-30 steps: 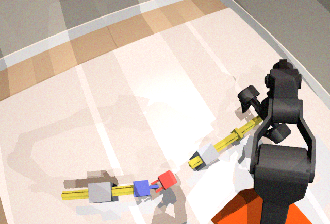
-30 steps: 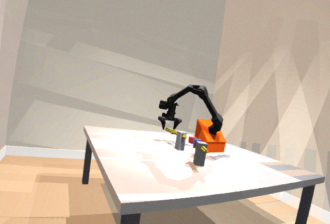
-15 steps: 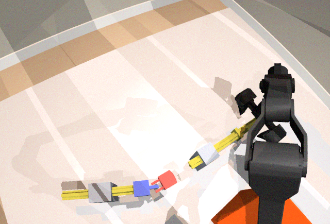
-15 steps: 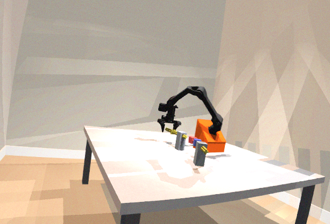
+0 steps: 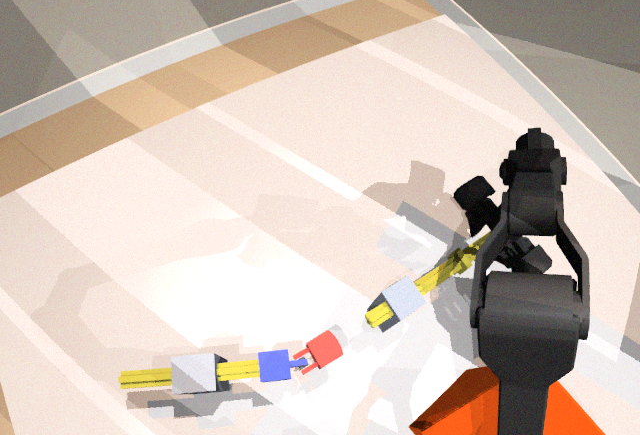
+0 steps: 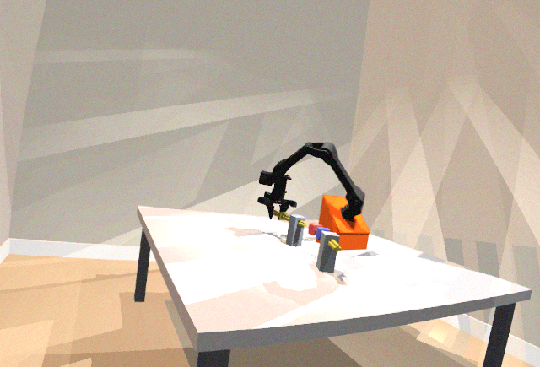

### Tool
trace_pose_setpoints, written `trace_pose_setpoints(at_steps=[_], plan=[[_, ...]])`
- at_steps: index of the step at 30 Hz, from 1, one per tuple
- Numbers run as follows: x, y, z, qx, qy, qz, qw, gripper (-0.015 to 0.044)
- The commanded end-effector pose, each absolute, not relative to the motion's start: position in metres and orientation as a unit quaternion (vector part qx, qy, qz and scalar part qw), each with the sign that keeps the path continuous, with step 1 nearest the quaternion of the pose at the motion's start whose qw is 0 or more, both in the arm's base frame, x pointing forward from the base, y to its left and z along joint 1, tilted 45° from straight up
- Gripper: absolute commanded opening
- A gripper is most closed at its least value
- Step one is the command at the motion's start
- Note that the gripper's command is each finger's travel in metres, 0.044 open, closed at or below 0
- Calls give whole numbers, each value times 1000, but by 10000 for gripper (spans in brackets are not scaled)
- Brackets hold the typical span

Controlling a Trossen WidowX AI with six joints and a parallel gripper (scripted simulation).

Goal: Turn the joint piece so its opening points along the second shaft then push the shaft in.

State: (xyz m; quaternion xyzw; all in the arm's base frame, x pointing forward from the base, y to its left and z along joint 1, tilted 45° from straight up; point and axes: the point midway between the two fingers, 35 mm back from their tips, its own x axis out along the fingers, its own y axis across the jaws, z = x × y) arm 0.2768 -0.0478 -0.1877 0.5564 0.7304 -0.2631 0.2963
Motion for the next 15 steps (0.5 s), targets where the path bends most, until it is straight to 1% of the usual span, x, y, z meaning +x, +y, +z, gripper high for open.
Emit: trace_pose_setpoints(at_steps=[1,2,12,15], plan=[[275,-46,-188,558,730,-265,292,125],[275,-46,-188,558,730,-265,292,102],[275,-46,-188,558,730,-265,292,102],[275,-46,-188,558,730,-265,292,82]])
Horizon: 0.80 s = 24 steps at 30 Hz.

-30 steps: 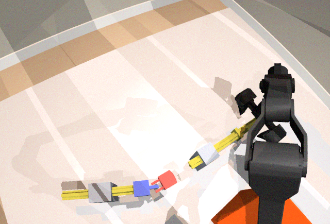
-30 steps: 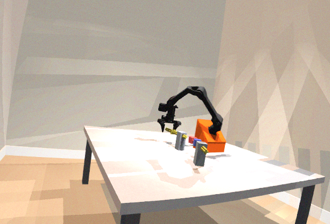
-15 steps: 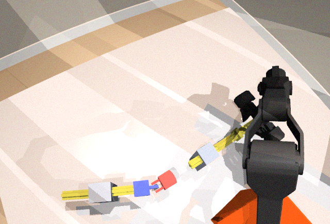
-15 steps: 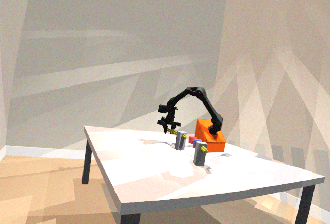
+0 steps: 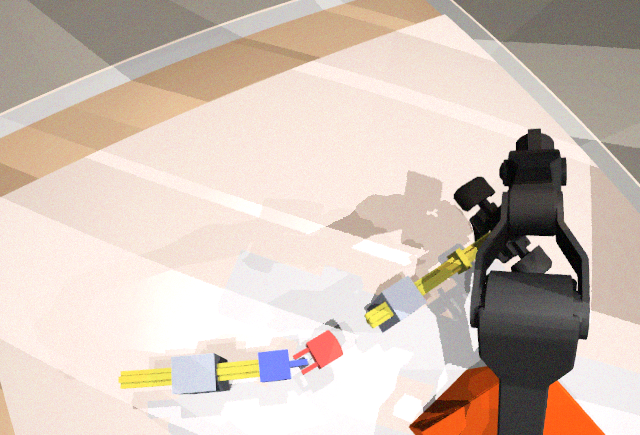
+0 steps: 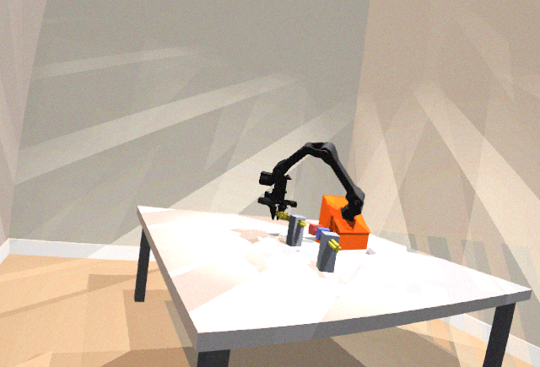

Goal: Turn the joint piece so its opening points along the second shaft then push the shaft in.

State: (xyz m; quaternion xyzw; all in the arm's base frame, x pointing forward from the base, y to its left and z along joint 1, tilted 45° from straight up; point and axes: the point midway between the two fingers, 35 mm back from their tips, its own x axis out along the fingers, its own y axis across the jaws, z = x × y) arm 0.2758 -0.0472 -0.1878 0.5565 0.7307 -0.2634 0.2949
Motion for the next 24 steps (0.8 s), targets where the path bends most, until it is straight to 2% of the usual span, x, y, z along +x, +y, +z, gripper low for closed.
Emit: trace_pose_setpoints(at_steps=[1,24], plan=[[275,-46,-188,558,730,-265,292,75],[276,-50,-191,628,671,-235,317,67]])
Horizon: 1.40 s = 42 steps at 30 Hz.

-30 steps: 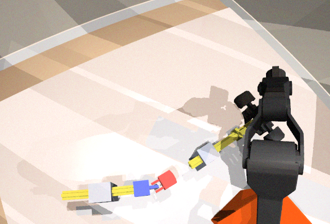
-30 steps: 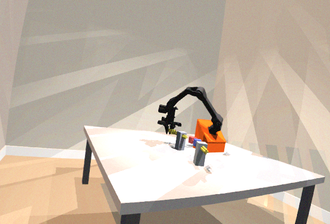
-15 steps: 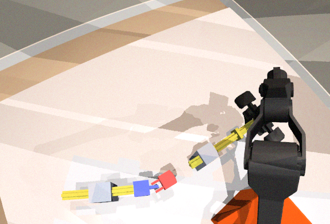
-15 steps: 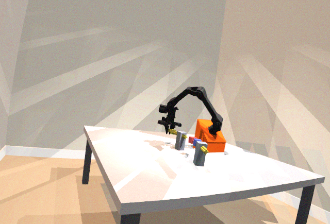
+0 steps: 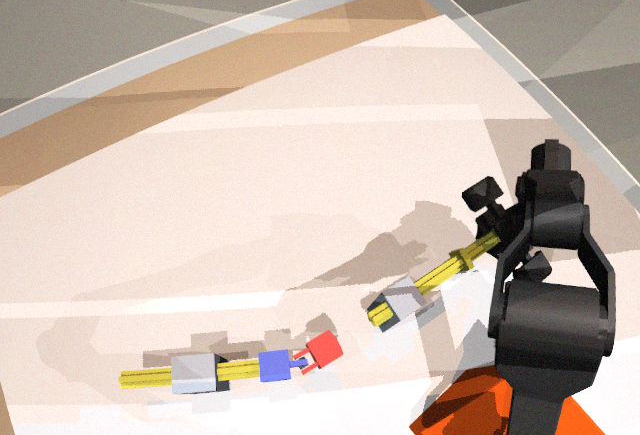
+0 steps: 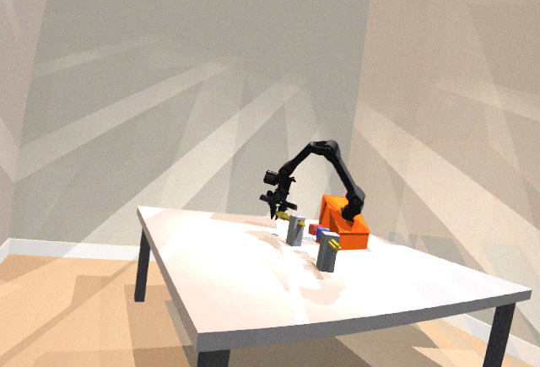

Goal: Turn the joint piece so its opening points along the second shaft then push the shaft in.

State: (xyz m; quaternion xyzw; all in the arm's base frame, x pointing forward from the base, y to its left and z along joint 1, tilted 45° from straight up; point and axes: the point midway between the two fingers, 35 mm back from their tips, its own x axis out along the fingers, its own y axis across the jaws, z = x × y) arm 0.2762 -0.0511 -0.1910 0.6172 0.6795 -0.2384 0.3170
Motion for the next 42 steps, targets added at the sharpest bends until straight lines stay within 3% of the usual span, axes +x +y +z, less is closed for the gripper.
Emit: trace_pose_setpoints(at_steps=[1,42], plan=[[276,-51,-191,631,668,-233,319,67],[275,-58,-197,743,540,-172,356,67]])
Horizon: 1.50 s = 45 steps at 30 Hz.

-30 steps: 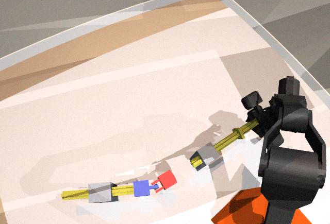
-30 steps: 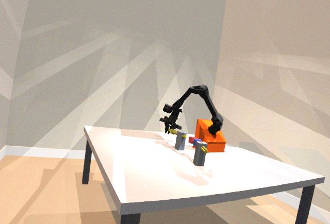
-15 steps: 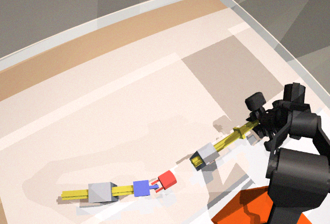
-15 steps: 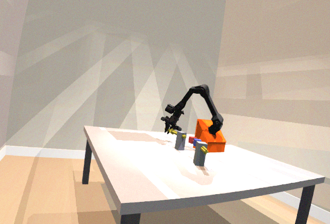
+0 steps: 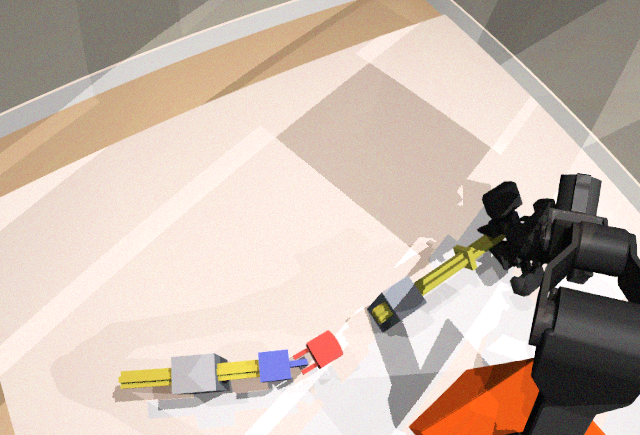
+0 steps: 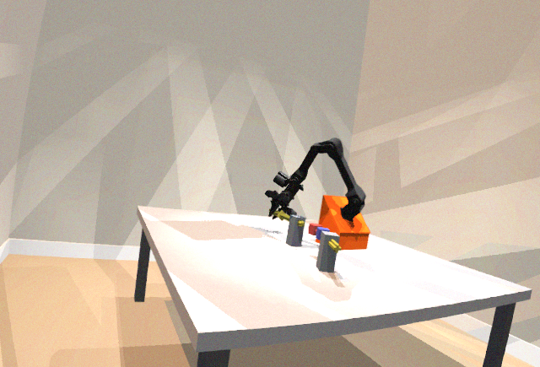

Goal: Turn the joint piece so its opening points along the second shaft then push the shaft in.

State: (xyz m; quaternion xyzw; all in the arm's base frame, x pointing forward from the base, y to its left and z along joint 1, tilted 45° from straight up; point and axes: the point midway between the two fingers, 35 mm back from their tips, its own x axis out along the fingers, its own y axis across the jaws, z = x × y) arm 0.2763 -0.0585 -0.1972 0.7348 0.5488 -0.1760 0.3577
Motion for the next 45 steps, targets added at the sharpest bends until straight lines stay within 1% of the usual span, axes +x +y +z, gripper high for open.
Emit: trace_pose_setpoints(at_steps=[1,20,45], plan=[[275,-58,-197,745,537,-171,357,67],[275,-61,-201,784,479,-144,369,67],[276,-62,-201,780,484,-146,370,67]])
